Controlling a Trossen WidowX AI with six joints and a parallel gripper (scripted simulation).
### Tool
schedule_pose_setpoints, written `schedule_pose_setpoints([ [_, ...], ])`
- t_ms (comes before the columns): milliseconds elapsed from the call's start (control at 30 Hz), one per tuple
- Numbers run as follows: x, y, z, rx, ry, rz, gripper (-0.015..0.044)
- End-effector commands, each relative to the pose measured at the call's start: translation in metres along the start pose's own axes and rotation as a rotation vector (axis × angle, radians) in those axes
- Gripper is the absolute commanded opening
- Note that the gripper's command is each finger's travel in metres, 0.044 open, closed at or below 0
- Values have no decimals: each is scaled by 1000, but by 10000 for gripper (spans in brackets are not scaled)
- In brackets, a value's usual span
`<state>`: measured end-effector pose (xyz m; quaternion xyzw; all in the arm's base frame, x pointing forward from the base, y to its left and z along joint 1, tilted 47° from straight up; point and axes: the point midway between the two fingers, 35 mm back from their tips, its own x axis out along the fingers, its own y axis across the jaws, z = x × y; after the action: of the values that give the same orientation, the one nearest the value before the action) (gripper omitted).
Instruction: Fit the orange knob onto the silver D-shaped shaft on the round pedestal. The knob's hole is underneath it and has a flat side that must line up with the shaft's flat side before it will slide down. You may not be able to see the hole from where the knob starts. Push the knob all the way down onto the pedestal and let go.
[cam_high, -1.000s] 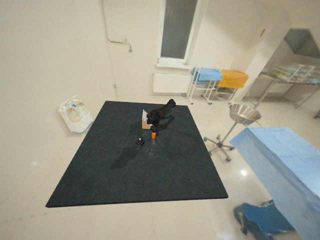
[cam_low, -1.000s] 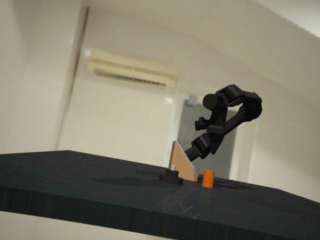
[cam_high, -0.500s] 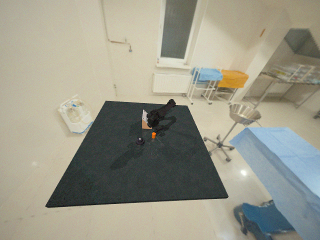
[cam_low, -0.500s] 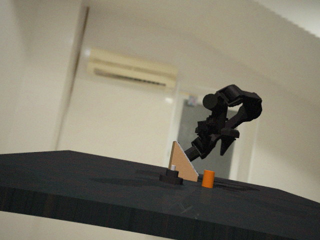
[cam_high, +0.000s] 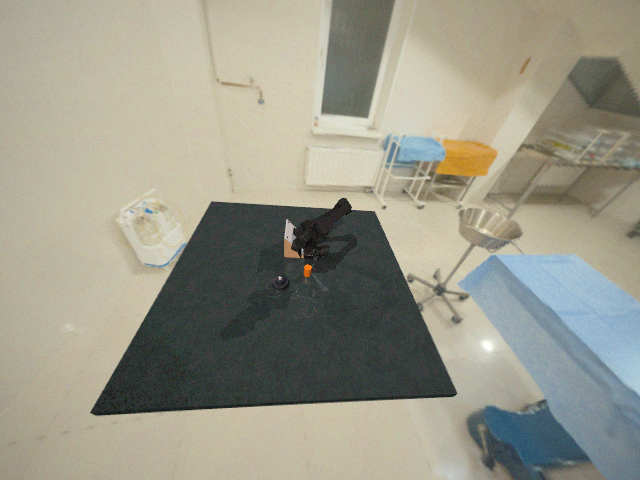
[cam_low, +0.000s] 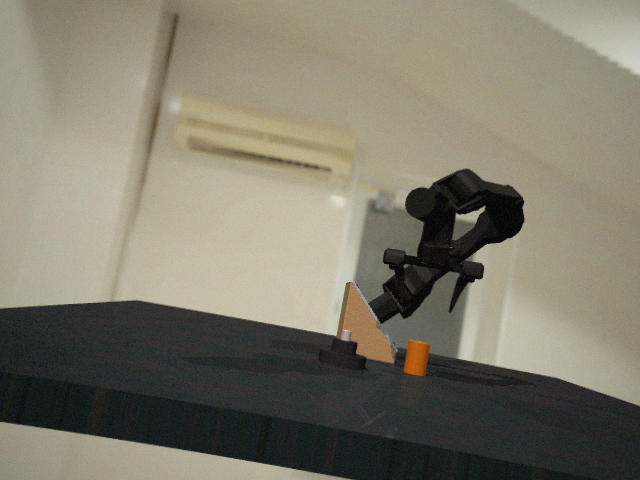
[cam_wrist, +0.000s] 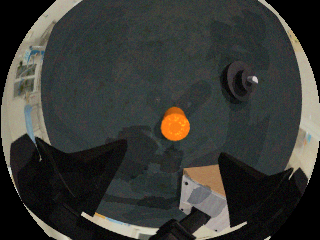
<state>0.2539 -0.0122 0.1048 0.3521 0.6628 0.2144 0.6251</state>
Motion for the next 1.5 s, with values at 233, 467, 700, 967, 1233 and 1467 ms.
schedule_pose_setpoints([
  [233,1,-2,-1,-1222,2,-5,440],
  [467,1,-1,1,-1471,2,-5,440],
  [700,1,-1,1,-1471,2,-5,440],
  [967,1,-1,1,-1471,2,-5,440],
  [1233,35,-2,0,-1471,1,-4,440],
  [1467,50,-2,0,-1471,1,-4,440],
])
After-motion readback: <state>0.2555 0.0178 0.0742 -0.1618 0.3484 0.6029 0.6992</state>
